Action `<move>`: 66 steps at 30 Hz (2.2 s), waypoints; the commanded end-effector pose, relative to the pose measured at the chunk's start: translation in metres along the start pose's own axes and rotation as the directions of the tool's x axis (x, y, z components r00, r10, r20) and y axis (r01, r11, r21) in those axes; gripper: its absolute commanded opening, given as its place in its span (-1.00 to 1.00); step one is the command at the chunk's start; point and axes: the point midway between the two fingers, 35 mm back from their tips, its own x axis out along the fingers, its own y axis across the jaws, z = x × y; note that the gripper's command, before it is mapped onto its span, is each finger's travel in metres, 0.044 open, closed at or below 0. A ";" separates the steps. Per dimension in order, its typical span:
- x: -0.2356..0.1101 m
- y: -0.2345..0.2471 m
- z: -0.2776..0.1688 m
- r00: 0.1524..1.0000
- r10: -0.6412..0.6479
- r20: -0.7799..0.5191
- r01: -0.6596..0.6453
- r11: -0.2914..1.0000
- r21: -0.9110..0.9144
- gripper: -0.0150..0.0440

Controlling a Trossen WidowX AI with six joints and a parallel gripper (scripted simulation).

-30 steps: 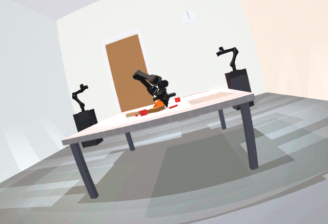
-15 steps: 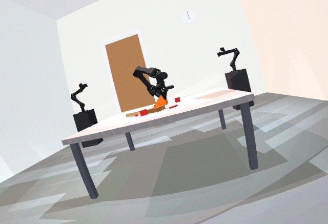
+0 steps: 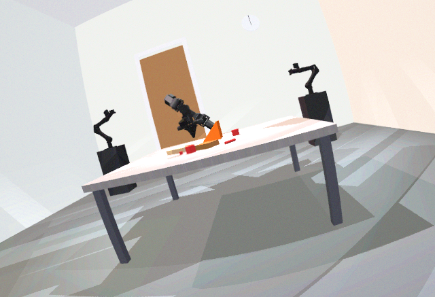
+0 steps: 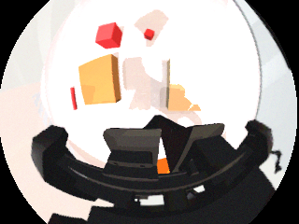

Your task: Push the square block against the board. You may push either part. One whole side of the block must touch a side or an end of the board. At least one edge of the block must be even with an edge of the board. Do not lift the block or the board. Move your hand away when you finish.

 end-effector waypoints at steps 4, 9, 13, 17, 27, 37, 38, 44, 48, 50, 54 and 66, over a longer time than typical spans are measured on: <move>0.002 -0.057 -0.015 1.000 -0.016 0.001 0.016 1.000 0.006 -0.49; 0.003 -0.103 -0.032 0.999 -0.052 0.007 0.052 0.999 -0.002 -0.49; 0.012 -0.103 -0.031 0.999 -0.051 0.007 0.051 0.999 -0.002 -0.49; 0.055 -0.106 -0.032 0.998 -0.054 0.009 0.054 0.999 -0.002 -0.49; 0.057 -0.107 -0.025 0.998 -0.055 0.009 0.055 0.998 -0.002 -0.49; 0.056 -0.107 -0.009 0.998 -0.054 0.010 0.054 0.999 -0.001 -0.49; 0.056 -0.107 -0.007 0.998 -0.054 0.010 0.054 0.999 -0.001 -0.49; 0.056 -0.106 0.002 0.998 -0.054 0.010 0.054 0.999 -0.001 -0.49; 0.056 -0.106 0.009 0.998 -0.054 0.010 0.054 0.999 -0.001 -0.49; 0.056 -0.106 0.012 0.998 -0.054 0.010 0.054 0.999 -0.001 -0.49; 0.056 -0.106 0.012 0.998 -0.054 0.010 0.054 0.999 -0.001 -0.49; 0.056 -0.106 -0.006 0.999 -0.054 0.009 0.054 0.999 -0.001 -0.49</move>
